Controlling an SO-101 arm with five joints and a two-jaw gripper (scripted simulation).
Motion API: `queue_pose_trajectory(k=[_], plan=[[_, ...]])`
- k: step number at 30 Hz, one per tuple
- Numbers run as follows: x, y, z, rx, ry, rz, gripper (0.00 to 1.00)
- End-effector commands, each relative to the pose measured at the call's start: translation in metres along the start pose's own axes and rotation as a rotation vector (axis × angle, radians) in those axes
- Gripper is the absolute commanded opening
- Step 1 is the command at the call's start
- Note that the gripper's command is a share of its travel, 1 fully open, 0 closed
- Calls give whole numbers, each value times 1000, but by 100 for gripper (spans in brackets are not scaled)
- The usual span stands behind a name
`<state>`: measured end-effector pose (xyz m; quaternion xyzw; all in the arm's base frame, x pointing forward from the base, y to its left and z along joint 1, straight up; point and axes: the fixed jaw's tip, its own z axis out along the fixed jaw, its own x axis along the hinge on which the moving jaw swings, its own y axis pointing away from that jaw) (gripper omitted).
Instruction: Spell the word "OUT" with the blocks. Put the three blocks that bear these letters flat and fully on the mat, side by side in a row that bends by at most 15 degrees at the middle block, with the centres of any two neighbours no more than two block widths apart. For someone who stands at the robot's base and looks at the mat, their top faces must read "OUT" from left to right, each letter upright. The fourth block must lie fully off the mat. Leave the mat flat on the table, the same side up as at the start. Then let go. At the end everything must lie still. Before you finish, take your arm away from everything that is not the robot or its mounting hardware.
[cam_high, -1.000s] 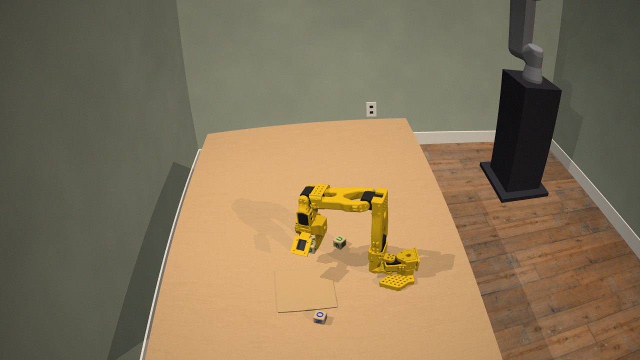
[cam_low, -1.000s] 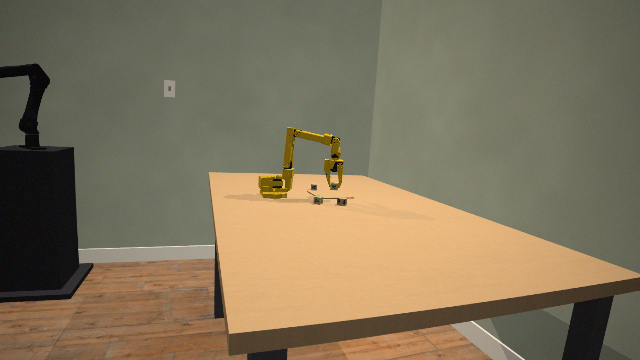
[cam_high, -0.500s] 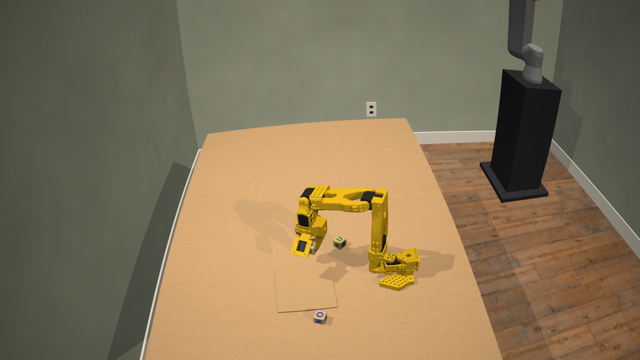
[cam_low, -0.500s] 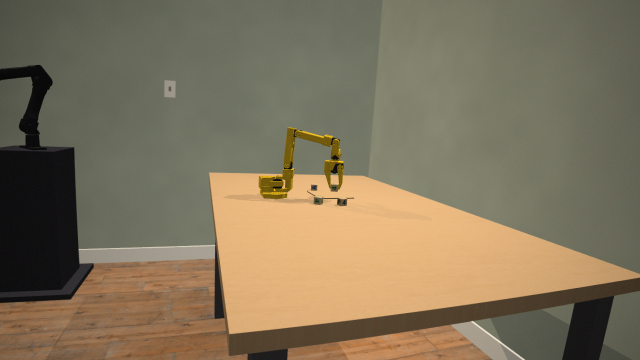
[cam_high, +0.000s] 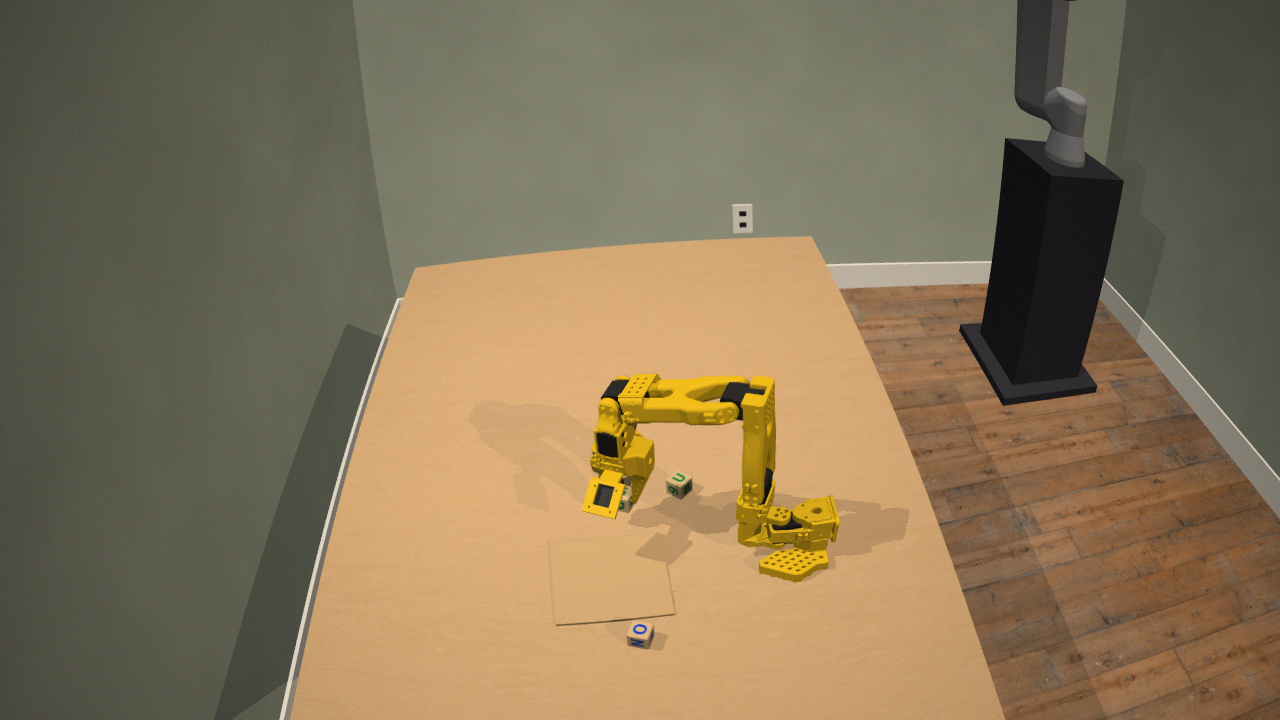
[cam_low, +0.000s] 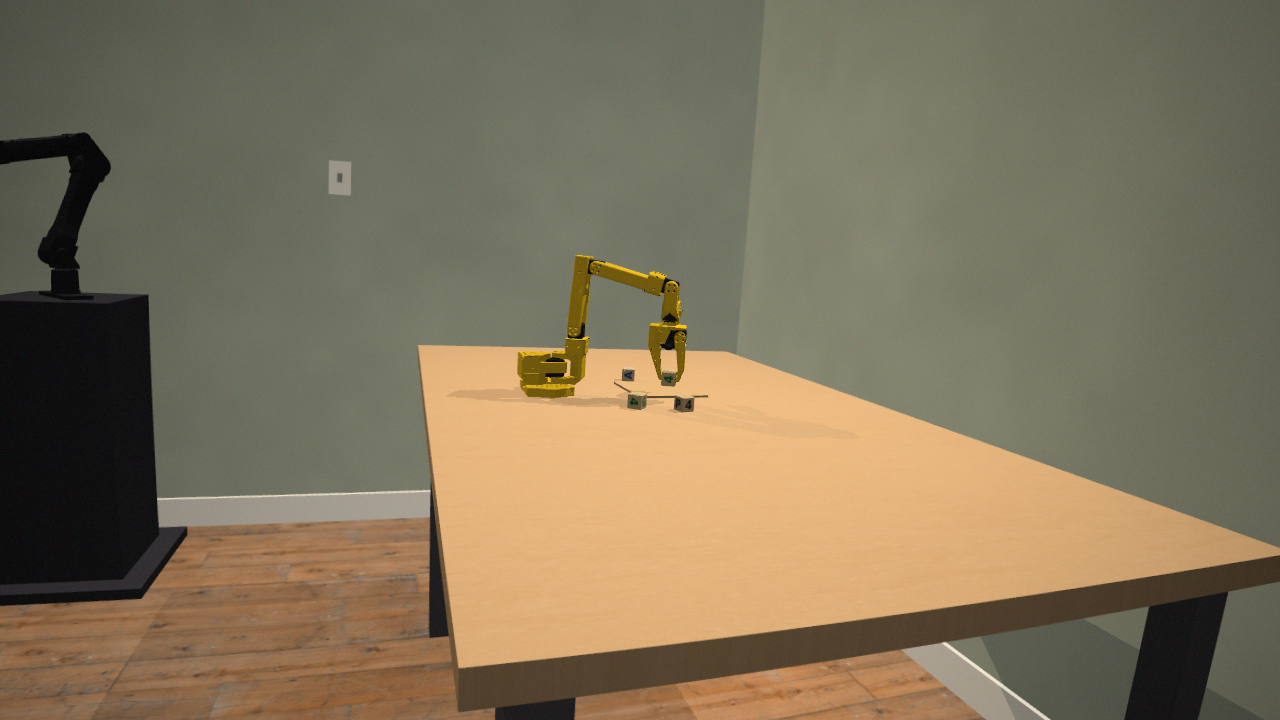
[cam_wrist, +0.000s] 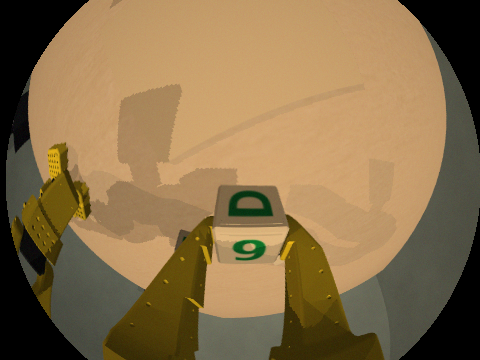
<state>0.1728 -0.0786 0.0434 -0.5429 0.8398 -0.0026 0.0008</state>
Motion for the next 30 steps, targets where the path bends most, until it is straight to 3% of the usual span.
queue_pose_trajectory(k=[1, 30], plan=[[1, -8, -9, 70, -1, 0, 0], [1, -9, 2, 70, -1, 0, 0]])
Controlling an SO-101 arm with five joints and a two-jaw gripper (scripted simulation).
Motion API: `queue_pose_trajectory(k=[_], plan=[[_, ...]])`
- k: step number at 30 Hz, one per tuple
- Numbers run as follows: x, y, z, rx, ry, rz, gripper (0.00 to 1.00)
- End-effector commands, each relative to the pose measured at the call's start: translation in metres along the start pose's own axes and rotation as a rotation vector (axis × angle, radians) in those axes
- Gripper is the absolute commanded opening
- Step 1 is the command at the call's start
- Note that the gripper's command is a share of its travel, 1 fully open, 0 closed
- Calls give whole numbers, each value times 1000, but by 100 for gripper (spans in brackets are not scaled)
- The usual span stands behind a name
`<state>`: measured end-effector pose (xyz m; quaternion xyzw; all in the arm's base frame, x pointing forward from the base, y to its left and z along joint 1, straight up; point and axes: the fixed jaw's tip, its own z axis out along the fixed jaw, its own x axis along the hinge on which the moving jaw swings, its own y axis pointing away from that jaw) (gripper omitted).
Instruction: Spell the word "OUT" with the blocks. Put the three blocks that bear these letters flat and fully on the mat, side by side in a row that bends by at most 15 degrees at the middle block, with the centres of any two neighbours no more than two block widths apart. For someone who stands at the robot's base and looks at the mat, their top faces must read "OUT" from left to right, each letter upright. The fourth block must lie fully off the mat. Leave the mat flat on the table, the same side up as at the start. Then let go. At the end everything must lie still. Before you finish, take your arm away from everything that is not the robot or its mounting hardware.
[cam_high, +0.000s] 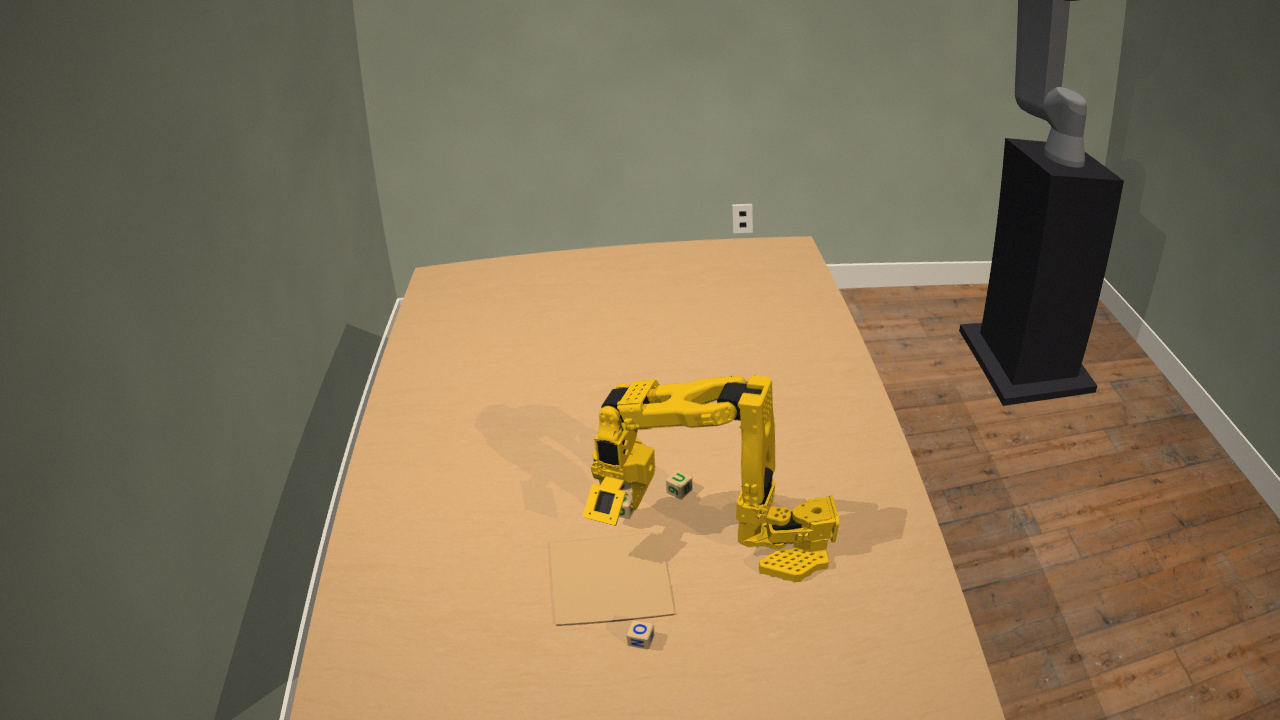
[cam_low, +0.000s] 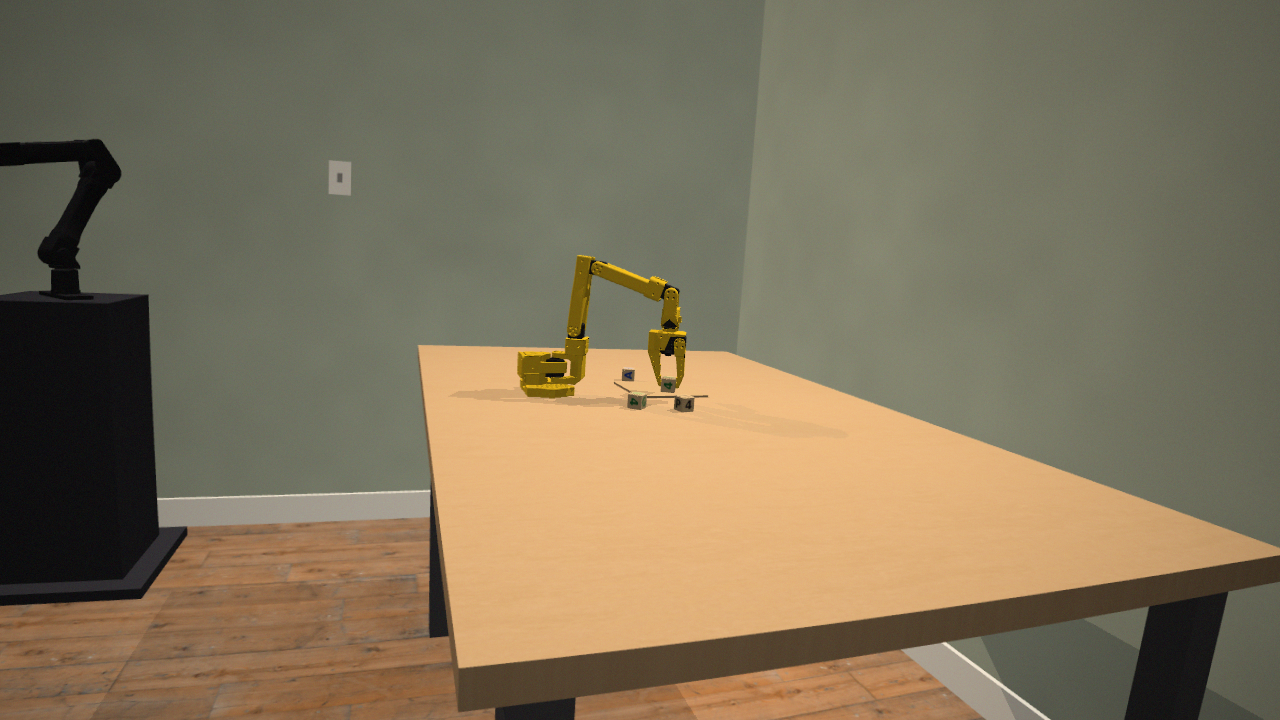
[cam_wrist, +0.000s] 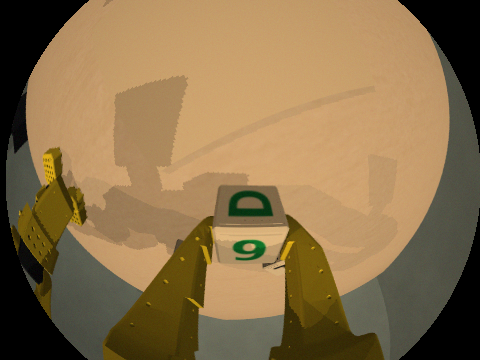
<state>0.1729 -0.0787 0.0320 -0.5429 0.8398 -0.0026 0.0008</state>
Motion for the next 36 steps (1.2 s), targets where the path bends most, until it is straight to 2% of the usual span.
queue_pose_trajectory(k=[1, 36], plan=[[1, -9, -9, 70, -1, 0, 0], [1, -9, 3, 70, -1, 0, 0]])
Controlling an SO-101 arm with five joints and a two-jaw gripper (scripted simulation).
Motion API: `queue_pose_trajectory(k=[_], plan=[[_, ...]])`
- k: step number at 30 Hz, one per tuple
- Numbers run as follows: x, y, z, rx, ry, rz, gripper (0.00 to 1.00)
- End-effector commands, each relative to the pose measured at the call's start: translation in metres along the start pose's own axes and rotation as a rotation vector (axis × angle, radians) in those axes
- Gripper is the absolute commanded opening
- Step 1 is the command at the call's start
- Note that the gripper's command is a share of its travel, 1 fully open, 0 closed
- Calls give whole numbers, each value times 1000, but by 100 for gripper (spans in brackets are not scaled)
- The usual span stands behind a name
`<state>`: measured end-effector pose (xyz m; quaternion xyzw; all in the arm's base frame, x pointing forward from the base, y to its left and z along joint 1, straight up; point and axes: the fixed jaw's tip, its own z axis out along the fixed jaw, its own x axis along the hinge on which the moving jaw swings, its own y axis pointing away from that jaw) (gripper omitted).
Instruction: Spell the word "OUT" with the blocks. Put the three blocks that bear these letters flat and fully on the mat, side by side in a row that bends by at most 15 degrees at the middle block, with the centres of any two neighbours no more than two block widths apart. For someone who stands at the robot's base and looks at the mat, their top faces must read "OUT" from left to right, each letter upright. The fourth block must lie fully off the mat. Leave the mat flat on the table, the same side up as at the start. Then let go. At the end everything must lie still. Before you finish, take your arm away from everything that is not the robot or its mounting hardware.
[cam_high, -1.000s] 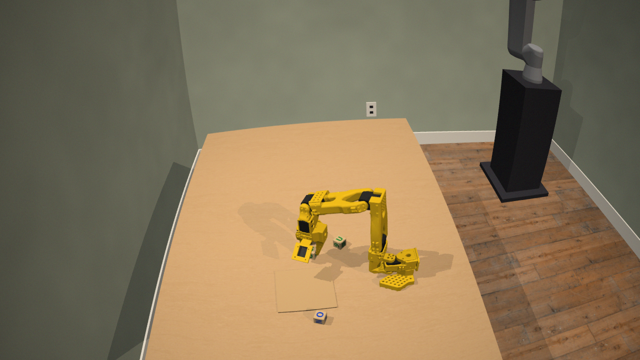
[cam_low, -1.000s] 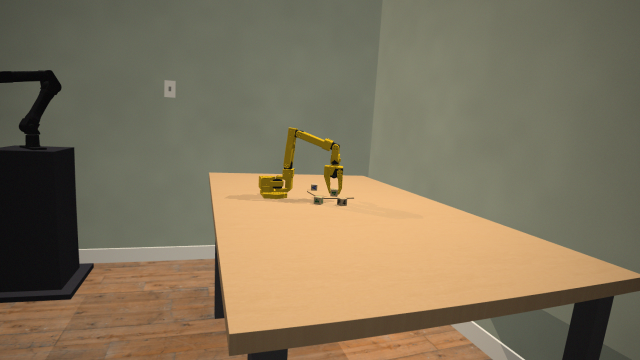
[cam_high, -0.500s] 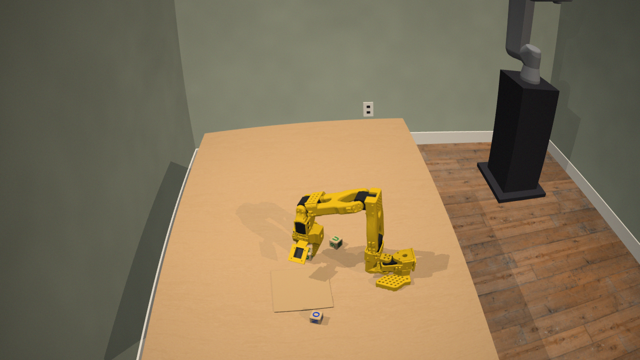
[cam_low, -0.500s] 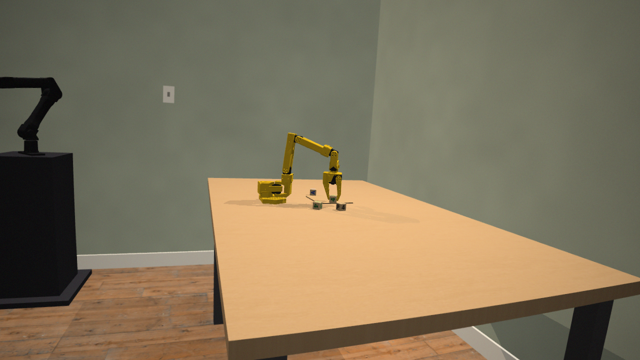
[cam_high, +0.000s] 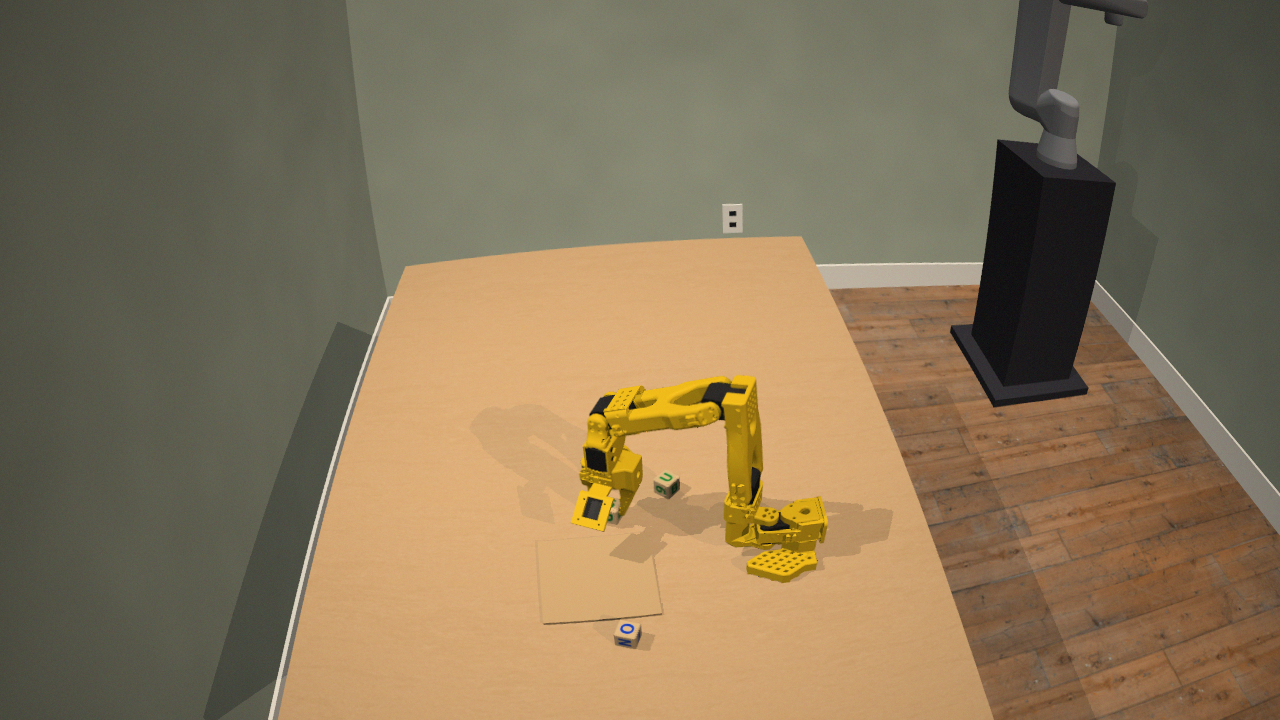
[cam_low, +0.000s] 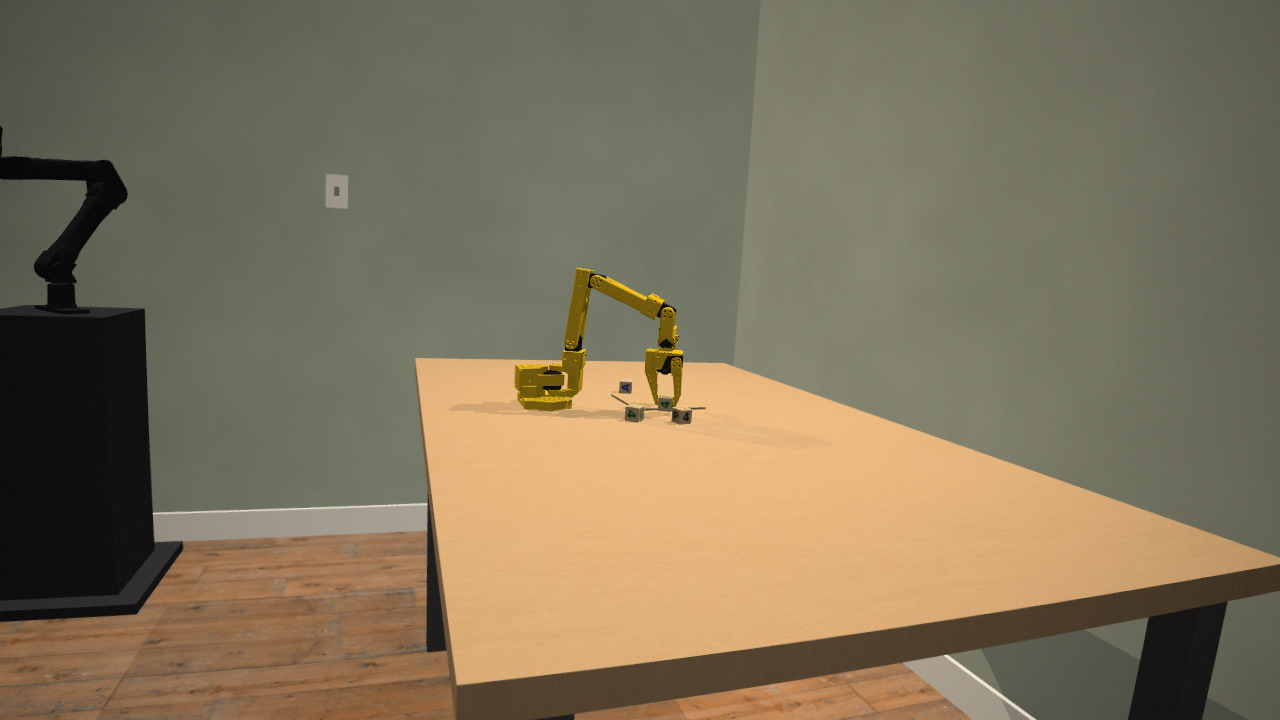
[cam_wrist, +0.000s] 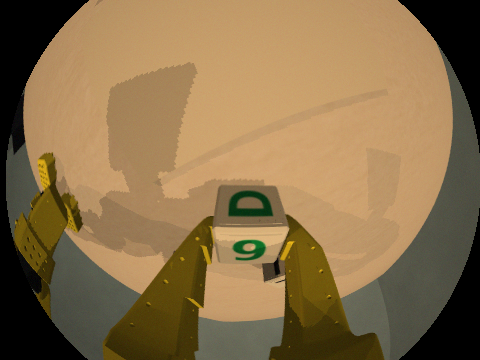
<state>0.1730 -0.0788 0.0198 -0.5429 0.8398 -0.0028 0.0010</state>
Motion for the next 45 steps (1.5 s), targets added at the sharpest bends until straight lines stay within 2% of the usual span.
queue_pose_trajectory(k=[1, 17, 27, 38, 45], plan=[[1, -9, -9, 70, -1, 0, 0], [1, -10, -5, 70, -1, 0, 0], [1, -10, -5, 70, -1, 0, 13], [1, -10, -5, 70, -1, 0, 15], [1, -10, -5, 70, -1, 0, 21]])
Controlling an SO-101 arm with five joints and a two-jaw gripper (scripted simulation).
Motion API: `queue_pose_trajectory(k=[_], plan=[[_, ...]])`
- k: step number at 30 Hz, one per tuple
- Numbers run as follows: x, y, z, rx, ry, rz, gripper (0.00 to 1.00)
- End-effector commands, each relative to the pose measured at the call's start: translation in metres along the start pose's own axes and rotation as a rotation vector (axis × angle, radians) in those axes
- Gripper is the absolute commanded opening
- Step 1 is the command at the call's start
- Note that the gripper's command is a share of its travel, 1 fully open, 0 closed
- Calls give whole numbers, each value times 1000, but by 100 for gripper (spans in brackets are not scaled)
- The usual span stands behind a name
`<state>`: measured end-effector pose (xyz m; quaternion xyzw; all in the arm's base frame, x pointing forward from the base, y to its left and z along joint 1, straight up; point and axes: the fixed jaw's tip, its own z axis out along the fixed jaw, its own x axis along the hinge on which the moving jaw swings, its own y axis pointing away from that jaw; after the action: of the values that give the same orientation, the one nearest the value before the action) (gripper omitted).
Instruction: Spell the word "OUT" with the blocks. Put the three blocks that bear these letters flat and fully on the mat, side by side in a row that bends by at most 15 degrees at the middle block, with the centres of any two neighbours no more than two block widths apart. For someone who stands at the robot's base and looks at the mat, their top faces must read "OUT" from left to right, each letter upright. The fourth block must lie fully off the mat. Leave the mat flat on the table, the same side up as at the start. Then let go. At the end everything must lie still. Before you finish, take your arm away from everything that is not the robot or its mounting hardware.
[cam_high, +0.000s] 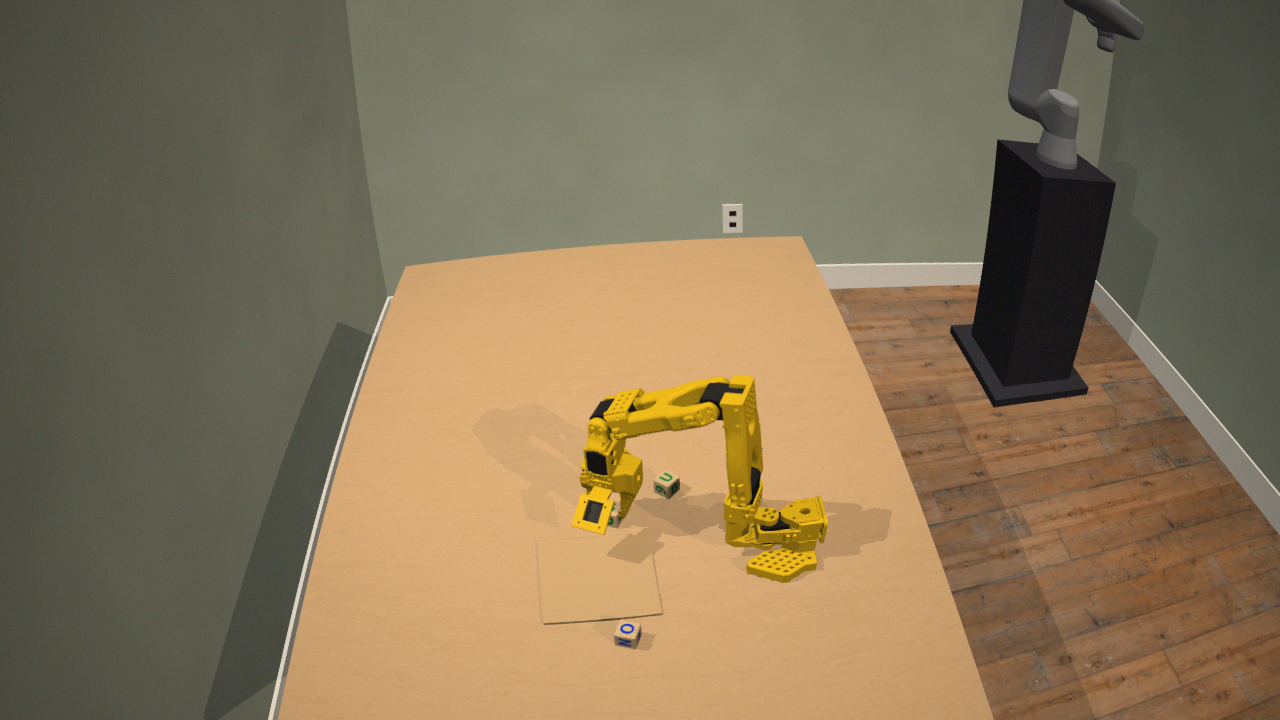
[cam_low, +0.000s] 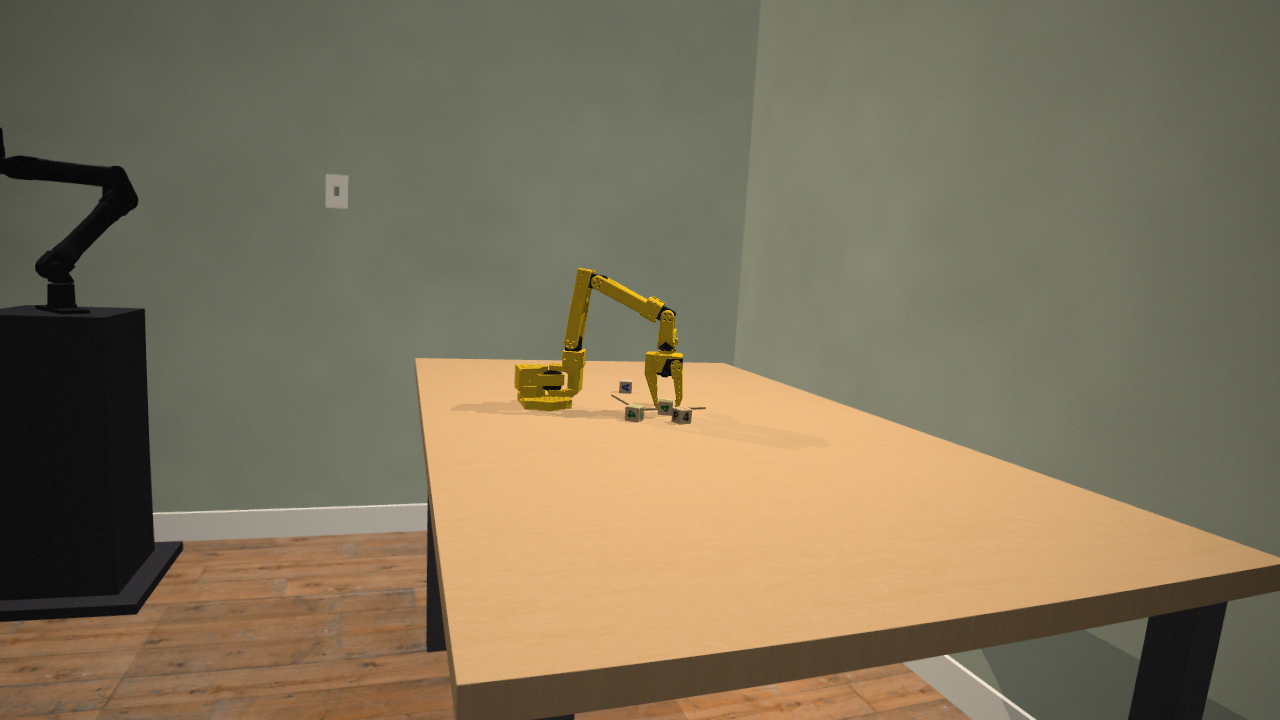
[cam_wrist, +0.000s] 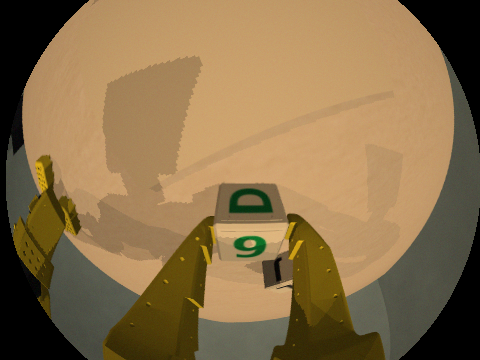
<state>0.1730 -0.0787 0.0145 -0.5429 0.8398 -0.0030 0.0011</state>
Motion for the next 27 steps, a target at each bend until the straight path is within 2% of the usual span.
queue_pose_trajectory(k=[1, 14, 27], plan=[[1, -10, -10, 69, -1, 0, 22], [1, -10, -10, 69, -1, 0, 32], [1, -10, -13, 69, -1, 0, 33]])
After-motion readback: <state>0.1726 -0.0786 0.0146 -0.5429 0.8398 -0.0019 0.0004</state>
